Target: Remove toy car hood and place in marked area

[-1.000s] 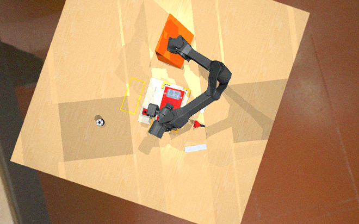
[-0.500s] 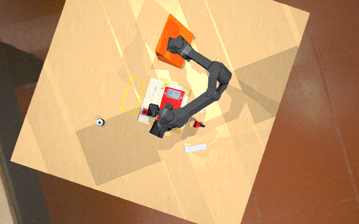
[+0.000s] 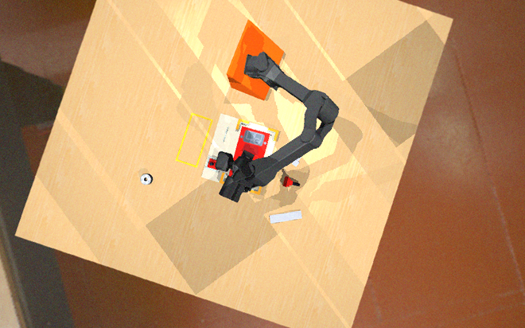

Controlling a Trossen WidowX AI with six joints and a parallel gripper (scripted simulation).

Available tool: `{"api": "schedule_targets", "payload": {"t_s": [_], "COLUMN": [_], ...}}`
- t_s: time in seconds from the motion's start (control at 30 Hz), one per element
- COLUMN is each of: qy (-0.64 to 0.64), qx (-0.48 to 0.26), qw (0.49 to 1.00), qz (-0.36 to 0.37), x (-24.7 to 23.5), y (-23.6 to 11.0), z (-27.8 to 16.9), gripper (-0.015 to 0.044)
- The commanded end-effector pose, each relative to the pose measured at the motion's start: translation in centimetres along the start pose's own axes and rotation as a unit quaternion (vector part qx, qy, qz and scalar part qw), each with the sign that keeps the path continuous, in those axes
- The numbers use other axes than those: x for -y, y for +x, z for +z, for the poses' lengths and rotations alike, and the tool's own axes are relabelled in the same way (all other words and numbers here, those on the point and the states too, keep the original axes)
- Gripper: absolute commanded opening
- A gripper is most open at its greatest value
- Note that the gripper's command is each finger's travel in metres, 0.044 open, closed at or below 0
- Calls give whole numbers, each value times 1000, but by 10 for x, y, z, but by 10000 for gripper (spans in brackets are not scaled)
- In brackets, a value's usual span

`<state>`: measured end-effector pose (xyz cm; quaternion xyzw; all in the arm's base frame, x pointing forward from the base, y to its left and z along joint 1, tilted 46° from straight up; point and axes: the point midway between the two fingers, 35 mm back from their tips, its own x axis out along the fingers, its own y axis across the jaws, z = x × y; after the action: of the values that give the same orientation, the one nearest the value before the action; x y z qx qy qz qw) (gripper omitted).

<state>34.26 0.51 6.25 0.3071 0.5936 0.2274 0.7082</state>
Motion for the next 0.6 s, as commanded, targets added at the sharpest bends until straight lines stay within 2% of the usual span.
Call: {"api": "schedule_targets", "payload": {"t_s": [0.0,0.57], "qy": [3,3], "qx": [-2,-2], "qw": [1000,1000], "qz": [2,2], "x": [0,0], "y": [4,12], "z": [-1,-1], "gripper": [440,440]}}
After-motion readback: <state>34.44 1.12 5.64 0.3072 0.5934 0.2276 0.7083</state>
